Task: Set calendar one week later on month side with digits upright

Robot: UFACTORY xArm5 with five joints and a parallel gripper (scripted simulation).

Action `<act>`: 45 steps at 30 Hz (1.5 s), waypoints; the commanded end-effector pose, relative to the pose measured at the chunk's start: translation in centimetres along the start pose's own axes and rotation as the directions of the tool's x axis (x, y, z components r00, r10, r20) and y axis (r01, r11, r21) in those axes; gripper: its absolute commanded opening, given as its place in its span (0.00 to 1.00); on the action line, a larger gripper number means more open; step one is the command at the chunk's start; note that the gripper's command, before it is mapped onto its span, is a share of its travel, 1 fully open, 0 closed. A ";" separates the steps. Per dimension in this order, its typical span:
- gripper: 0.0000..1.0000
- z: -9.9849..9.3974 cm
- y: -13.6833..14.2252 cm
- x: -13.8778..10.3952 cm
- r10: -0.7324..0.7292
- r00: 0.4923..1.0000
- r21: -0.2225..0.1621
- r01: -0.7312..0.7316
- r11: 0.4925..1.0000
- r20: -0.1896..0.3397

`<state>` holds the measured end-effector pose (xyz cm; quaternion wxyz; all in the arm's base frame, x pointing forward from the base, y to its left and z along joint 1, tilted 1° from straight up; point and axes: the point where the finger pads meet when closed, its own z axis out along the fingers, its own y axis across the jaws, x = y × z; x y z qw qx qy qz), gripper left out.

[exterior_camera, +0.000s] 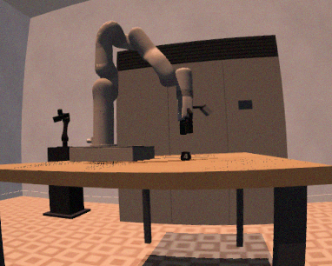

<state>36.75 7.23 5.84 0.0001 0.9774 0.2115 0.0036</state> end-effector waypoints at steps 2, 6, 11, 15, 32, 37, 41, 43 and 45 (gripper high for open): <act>1.00 0.0 2.5 -0.1 -0.204 0.979 -0.002 0.204 0.979 -0.003; 1.00 0.1 3.6 -0.3 -0.282 0.959 -0.002 0.282 0.959 -0.002; 1.00 0.2 5.8 -0.8 -0.441 0.897 -0.004 0.441 0.897 -0.002; 1.00 0.2 7.4 -1.2 -0.548 0.836 -0.004 0.548 0.836 -0.001; 1.00 0.6 13.7 -3.7 -0.882 0.471 -0.006 0.882 0.471 0.003; 1.00 0.7 15.1 -4.5 -0.931 0.365 -0.006 0.931 0.365 0.004; 1.00 0.7 16.0 -5.0 -0.956 0.294 -0.005 0.956 0.293 0.005; 1.00 0.7 16.4 -5.2 -0.965 0.264 -0.005 0.965 0.264 0.006; 1.00 0.7 16.6 -5.3 -0.969 0.247 -0.005 0.969 0.247 0.006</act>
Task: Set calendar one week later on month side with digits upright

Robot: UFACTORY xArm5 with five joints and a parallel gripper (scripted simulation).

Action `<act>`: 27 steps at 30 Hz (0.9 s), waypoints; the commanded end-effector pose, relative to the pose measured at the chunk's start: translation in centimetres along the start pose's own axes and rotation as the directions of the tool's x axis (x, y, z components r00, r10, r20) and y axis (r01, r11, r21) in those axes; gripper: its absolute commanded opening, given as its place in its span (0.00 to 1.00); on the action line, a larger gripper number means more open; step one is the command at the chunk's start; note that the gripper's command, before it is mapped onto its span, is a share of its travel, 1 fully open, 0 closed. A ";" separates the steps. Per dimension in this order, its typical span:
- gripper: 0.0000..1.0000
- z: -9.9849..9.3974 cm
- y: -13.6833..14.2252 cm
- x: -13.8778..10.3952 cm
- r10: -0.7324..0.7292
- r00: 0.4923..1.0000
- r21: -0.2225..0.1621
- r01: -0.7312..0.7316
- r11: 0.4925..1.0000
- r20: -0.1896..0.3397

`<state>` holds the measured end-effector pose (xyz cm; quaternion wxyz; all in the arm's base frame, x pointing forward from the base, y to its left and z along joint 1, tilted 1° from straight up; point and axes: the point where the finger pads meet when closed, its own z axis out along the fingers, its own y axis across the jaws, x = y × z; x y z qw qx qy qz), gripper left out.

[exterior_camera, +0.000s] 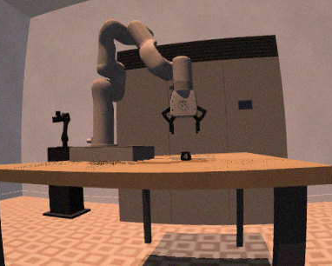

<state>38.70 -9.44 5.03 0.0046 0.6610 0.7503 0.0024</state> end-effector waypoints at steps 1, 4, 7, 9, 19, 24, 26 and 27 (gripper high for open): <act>1.00 -0.1 0.0 -0.7 -0.055 0.998 -0.003 0.055 0.998 0.001; 1.00 -0.1 0.0 -0.8 -0.059 0.998 -0.003 0.059 0.998 0.001; 0.47 -0.1 0.0 -0.8 -0.059 0.998 -0.003 0.059 0.998 0.001; 0.47 -0.1 0.0 -0.8 -0.059 0.998 -0.003 0.059 0.998 0.001; 0.47 -0.1 0.0 -0.8 -0.059 0.998 -0.003 0.059 0.998 0.001; 0.47 -0.1 0.0 -0.8 -0.059 0.998 -0.003 0.059 0.998 0.001; 0.47 -0.1 0.0 -0.8 -0.059 0.998 -0.003 0.059 0.998 0.001; 0.47 -0.1 0.0 -0.8 -0.059 0.998 -0.003 0.059 0.998 0.001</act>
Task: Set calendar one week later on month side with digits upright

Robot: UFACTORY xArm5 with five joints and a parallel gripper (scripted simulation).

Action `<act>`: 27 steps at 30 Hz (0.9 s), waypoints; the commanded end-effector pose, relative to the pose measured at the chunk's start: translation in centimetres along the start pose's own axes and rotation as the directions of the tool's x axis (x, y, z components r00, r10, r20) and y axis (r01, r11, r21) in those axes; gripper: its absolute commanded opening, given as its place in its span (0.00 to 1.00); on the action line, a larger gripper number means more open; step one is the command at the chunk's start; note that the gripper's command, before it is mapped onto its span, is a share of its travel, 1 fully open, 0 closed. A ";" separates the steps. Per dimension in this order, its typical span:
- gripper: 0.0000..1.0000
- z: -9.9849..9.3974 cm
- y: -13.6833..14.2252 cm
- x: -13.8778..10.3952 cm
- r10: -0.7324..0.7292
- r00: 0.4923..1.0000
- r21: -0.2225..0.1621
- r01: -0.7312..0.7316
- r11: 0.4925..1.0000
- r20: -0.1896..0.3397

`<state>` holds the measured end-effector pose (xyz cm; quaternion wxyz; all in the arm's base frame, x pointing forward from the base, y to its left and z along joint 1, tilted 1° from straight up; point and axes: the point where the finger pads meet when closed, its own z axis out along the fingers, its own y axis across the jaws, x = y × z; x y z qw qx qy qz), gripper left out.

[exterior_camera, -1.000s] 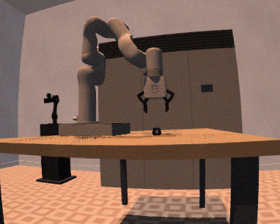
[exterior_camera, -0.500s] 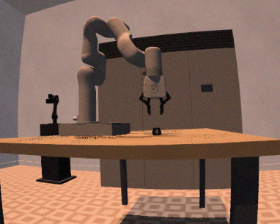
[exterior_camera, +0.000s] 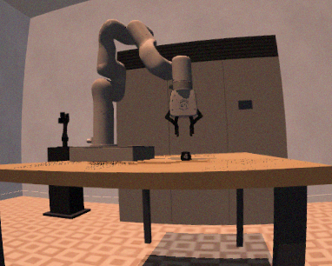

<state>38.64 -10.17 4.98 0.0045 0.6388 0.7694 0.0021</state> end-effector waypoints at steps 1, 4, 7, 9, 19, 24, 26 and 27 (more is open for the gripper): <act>0.47 -0.1 0.1 -0.1 0.000 1.000 -0.003 0.000 1.000 0.001; 0.47 -0.1 0.1 -0.1 0.000 1.000 -0.003 0.000 1.000 0.001; 0.47 -0.1 0.1 -0.1 0.000 1.000 -0.003 0.000 1.000 0.001; 0.47 -0.1 0.1 -0.1 0.000 1.000 -0.003 0.000 1.000 0.001; 0.47 -0.1 0.1 -0.1 0.000 1.000 -0.003 0.000 1.000 0.001; 0.47 0.1 0.1 -0.1 0.000 1.000 -0.003 0.000 1.000 0.001; 0.47 0.3 0.1 -0.1 0.000 1.000 -0.003 0.000 1.000 0.002; 0.47 0.3 0.1 -0.1 0.000 1.000 -0.003 0.000 1.000 0.002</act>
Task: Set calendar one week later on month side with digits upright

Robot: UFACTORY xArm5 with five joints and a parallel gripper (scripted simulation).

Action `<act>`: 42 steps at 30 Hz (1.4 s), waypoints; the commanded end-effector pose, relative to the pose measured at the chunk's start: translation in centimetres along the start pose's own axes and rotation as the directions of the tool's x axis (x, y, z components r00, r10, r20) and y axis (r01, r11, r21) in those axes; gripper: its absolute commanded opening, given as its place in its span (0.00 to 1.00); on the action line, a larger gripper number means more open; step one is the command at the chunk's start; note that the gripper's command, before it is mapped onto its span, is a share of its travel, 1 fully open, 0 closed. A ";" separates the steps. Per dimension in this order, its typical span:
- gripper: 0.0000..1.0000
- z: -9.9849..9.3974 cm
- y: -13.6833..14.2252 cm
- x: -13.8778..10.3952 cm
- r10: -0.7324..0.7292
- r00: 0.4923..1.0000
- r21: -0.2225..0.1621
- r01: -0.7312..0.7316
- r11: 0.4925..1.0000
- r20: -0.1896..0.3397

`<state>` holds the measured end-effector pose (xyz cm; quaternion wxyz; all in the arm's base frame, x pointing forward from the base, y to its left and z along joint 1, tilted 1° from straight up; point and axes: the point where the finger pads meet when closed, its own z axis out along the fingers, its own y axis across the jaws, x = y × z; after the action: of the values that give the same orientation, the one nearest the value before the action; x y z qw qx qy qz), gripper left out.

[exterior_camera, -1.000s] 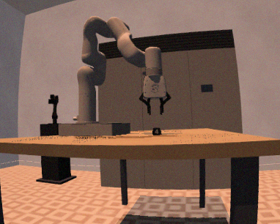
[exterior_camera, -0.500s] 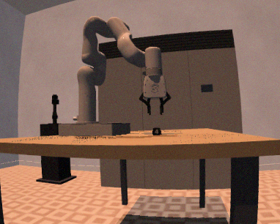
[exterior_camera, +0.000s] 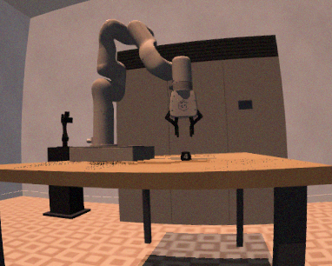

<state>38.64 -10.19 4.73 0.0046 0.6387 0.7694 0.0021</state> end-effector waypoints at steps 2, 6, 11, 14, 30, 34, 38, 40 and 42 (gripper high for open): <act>0.47 0.3 0.1 -0.1 0.000 1.000 -0.003 0.000 1.000 0.001; 0.47 0.6 0.1 -0.1 0.000 1.000 -0.003 0.000 1.000 0.002; 0.47 1.1 0.1 -0.1 0.000 1.000 -0.003 0.000 1.000 0.002; 0.47 1.6 0.1 -0.1 0.000 1.000 -0.003 0.000 1.000 0.002; 0.47 3.7 0.1 -0.2 0.000 1.000 -0.003 0.000 1.000 0.002; 0.47 4.2 0.1 -0.2 0.000 1.000 -0.003 0.000 1.000 0.002; 0.47 4.5 0.1 -0.2 0.000 1.000 -0.003 0.000 1.000 0.002; 0.47 4.6 0.1 -0.2 0.000 1.000 -0.003 0.000 1.000 0.002; 0.47 4.6 0.1 -0.2 0.000 1.000 -0.003 0.000 1.000 0.002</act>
<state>38.71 -10.31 0.10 0.0046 0.6386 0.7695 0.0021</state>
